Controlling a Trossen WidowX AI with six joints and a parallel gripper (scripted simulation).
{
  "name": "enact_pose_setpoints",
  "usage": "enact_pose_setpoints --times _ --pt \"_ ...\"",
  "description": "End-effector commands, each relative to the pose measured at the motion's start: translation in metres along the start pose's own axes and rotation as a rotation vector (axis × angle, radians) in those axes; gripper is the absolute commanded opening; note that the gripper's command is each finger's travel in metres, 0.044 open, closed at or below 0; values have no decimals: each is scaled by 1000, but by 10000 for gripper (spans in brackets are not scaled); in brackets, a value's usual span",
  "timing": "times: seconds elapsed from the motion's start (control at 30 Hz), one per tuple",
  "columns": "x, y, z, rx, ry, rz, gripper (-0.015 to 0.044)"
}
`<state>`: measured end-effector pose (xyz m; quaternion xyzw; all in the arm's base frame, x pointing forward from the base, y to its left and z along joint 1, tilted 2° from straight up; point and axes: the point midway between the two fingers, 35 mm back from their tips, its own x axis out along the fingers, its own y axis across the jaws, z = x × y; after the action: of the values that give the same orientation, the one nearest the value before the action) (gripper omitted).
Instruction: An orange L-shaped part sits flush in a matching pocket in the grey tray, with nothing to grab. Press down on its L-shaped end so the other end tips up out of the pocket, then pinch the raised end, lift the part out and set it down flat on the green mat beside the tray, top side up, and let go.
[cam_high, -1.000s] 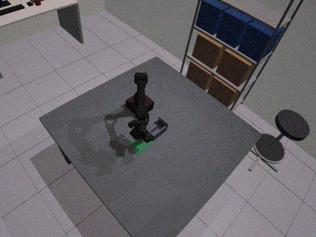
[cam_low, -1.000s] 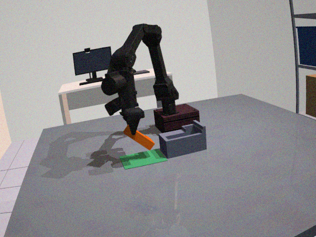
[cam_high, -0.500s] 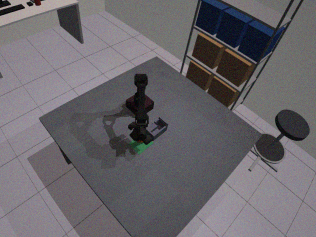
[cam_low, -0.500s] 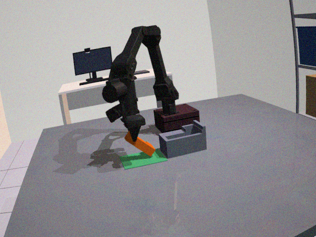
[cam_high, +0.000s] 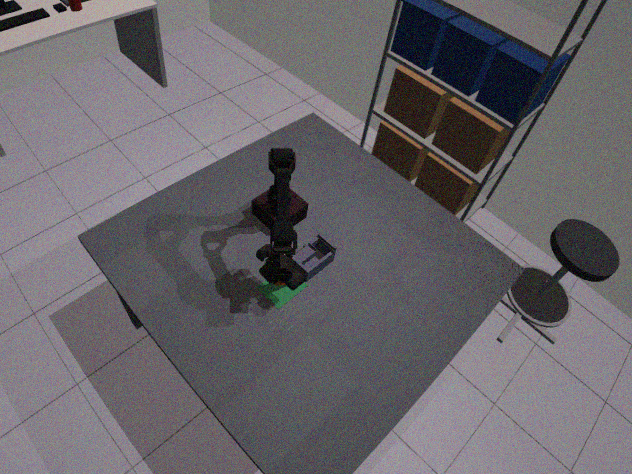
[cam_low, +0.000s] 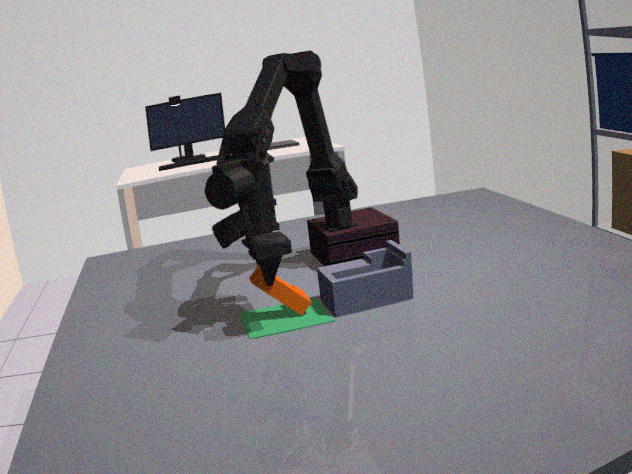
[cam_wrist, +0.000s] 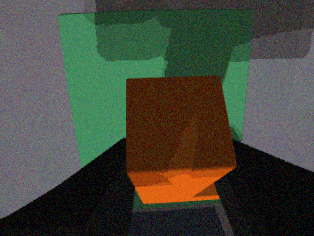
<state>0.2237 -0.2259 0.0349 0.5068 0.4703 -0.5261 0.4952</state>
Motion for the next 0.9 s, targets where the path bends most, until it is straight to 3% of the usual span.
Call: enact_pose_setpoints --times 0.0,0.2,0.37,0.5,0.87 --pt "0 0 0 0 0 0 105" --pt "-3 0 0 0 0 0 263" --pt "-48 3 2 -2 1 2 394" --pt "-89 0 0 -4 2 3 400" --pt "-83 2 3 -5 -12 14 400"
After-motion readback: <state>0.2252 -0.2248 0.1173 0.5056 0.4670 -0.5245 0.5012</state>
